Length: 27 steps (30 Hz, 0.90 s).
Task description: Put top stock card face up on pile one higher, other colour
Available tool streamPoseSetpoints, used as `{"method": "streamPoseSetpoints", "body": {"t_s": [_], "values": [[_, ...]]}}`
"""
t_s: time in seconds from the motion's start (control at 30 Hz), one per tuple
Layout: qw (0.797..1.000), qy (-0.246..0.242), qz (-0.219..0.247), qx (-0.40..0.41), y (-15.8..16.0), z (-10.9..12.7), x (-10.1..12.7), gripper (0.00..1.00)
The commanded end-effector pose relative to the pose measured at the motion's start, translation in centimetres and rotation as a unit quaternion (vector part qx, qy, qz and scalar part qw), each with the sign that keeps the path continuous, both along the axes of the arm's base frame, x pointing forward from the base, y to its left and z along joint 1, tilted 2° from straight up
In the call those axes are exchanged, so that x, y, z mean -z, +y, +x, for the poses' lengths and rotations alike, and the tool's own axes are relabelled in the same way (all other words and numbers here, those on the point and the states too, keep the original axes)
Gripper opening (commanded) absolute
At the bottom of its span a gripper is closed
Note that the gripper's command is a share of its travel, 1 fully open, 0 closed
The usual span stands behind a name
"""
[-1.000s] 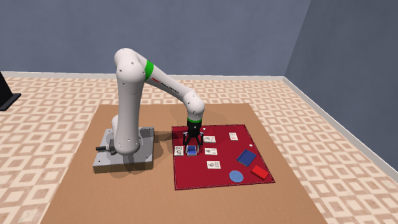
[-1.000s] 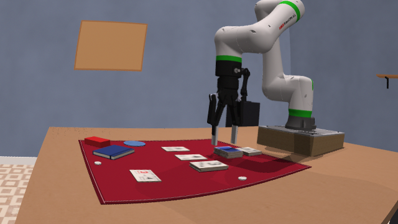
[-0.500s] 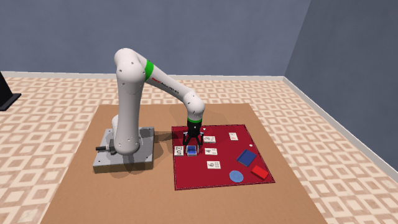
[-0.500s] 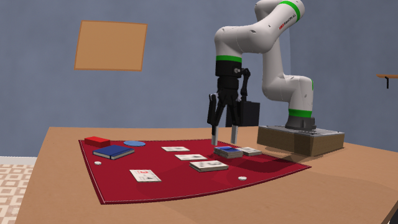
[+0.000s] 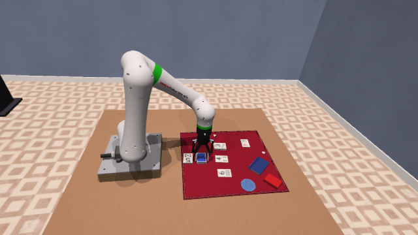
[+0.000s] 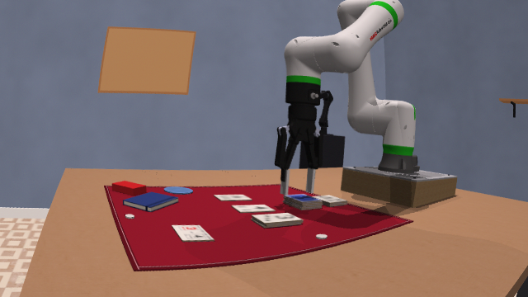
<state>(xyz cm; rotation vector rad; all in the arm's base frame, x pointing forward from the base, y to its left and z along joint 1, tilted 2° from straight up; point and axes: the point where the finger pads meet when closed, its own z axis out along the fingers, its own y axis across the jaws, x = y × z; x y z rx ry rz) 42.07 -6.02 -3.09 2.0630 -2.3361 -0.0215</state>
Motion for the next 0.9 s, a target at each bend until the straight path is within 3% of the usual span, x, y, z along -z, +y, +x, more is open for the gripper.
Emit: {"method": "streamPoseSetpoints", "body": {"t_s": [0.0, 0.87], "values": [[1.0, 0.0, 0.0, 0.0, -0.01, 0.03, -0.02, 0.5], [1.0, 0.0, 0.0, 0.0, -0.01, 0.03, 0.38, 0.5]]}}
